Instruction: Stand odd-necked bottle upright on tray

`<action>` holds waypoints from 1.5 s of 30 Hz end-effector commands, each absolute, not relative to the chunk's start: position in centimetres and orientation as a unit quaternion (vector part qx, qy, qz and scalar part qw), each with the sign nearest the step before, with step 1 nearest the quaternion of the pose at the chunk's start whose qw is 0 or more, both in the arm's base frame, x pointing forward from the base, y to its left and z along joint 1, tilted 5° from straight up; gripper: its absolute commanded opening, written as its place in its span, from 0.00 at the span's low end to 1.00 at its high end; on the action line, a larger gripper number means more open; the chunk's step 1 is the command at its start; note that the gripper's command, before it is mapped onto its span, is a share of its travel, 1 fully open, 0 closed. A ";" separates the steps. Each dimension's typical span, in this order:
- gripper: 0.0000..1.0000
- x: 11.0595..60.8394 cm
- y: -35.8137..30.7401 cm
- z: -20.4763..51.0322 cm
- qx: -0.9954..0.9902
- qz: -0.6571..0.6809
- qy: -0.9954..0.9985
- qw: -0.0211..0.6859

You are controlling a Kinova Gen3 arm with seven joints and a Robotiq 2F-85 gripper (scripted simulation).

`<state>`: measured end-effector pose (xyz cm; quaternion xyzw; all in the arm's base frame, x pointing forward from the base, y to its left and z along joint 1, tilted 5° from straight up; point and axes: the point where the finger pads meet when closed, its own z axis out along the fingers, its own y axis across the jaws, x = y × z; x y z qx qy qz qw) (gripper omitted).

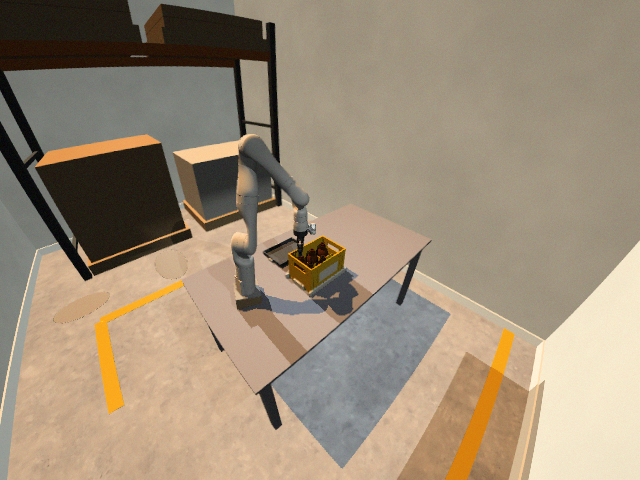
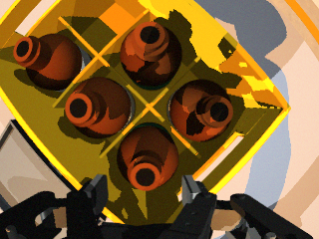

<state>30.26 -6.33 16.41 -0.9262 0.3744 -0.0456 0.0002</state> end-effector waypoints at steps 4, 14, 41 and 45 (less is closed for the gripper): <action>0.64 30.3 -6.3 16.4 -0.926 -0.046 0.374 0.000; 0.64 30.3 -6.3 16.4 -0.926 -0.046 0.374 0.000; 0.64 30.4 -6.4 15.1 -0.926 -0.046 0.374 0.001; 0.64 30.4 -6.4 14.6 -0.926 -0.046 0.374 0.000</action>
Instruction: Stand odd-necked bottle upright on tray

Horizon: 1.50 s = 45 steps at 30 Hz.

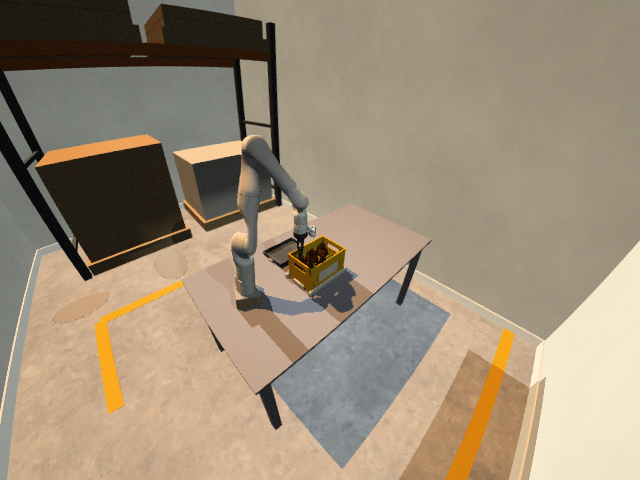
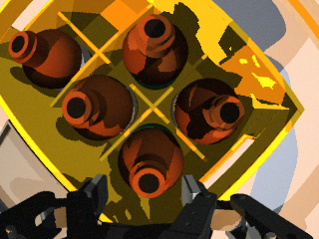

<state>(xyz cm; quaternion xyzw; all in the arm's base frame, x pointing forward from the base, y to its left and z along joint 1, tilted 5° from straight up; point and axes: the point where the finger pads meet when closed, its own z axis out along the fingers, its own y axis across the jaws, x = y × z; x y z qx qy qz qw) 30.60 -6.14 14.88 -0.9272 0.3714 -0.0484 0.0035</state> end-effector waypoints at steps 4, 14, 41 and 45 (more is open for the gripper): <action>0.64 30.5 -6.4 14.0 -0.926 -0.046 0.374 0.000; 0.64 30.6 -6.4 13.0 -0.926 -0.046 0.374 0.000; 0.64 30.7 -6.5 12.1 -0.926 -0.046 0.374 0.000; 0.64 30.7 -6.5 12.1 -0.926 -0.046 0.374 0.000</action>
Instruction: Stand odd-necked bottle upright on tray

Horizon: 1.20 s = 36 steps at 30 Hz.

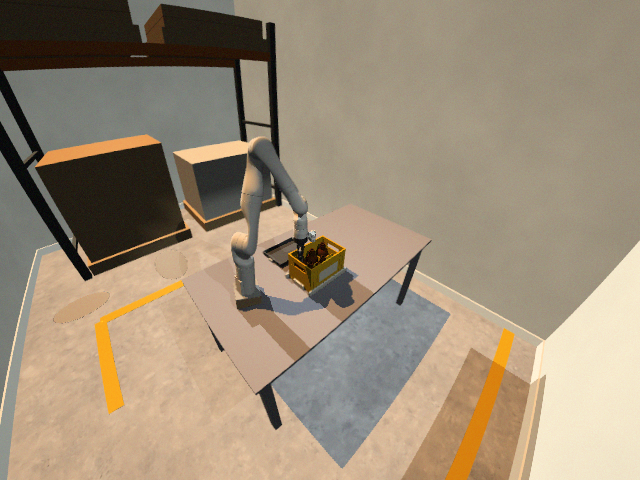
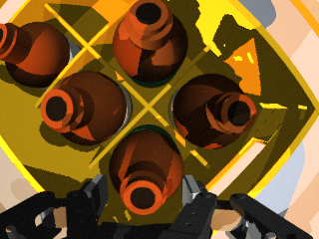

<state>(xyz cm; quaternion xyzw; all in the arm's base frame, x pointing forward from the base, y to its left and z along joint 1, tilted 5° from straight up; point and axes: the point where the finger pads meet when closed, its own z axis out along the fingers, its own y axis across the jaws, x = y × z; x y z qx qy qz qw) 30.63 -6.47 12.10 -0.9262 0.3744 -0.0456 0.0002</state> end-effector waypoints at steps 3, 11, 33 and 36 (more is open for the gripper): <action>0.64 30.7 -6.5 12.1 -0.926 -0.046 0.374 0.000; 0.64 30.7 -6.5 12.1 -0.926 -0.046 0.374 0.000; 0.00 30.7 -6.5 12.1 -0.926 -0.046 0.374 0.000; 0.00 30.7 -6.5 12.1 -0.926 -0.046 0.374 0.000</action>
